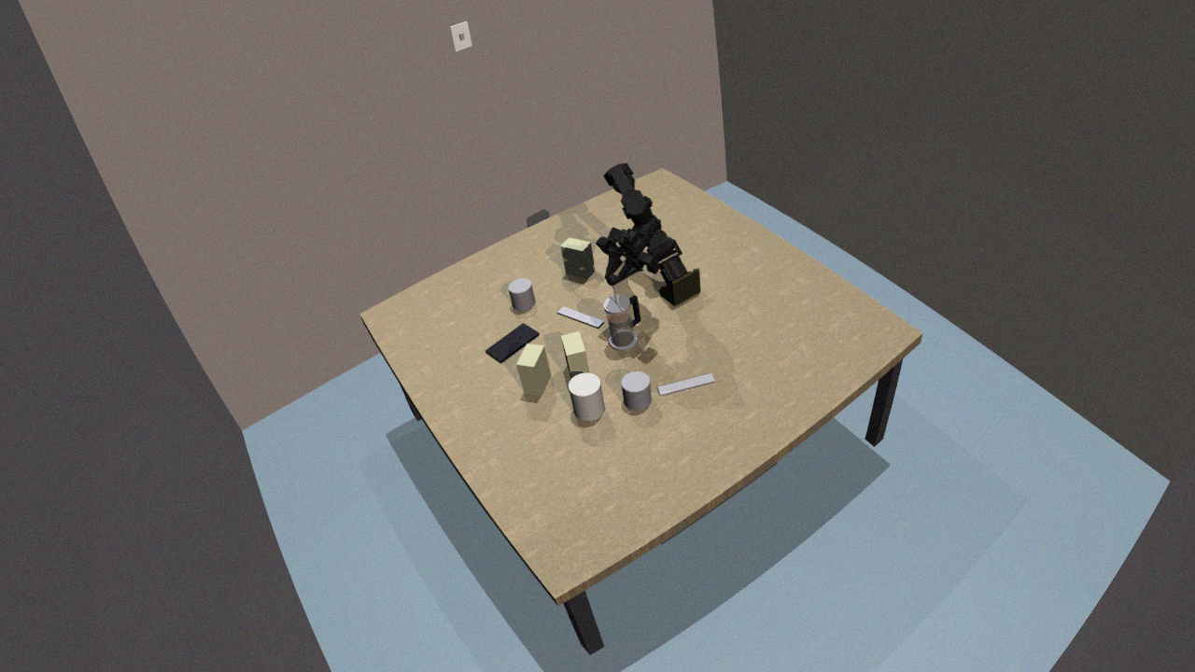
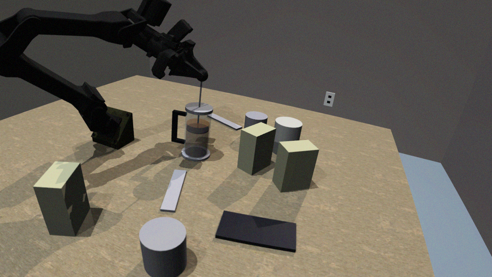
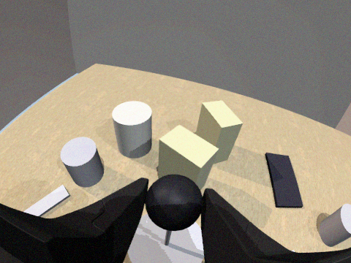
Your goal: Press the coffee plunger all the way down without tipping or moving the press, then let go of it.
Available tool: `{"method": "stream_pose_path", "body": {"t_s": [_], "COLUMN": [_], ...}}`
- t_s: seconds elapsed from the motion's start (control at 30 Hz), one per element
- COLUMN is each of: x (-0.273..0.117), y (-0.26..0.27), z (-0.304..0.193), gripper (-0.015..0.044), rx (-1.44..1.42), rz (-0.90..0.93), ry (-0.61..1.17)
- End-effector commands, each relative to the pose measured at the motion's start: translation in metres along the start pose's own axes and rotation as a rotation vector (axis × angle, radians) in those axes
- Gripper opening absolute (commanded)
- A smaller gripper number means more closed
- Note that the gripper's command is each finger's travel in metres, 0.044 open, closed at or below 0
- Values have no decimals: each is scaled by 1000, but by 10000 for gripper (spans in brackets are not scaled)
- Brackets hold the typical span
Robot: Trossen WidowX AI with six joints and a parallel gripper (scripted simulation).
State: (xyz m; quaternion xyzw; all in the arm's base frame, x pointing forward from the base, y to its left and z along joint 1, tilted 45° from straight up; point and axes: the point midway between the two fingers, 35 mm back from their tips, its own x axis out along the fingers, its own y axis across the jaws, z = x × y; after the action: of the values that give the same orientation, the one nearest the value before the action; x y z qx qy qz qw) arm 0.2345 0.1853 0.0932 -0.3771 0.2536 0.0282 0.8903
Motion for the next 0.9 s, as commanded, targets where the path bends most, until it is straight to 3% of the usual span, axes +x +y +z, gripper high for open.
{"method": "stream_pose_path", "body": {"t_s": [0.0, 0.87], "x": [11, 31], "y": [0, -1], "z": [-24, -45], "gripper": [122, 122], "rx": [-34, -36], "rz": [-1, -4], "ry": [47, 43]}}
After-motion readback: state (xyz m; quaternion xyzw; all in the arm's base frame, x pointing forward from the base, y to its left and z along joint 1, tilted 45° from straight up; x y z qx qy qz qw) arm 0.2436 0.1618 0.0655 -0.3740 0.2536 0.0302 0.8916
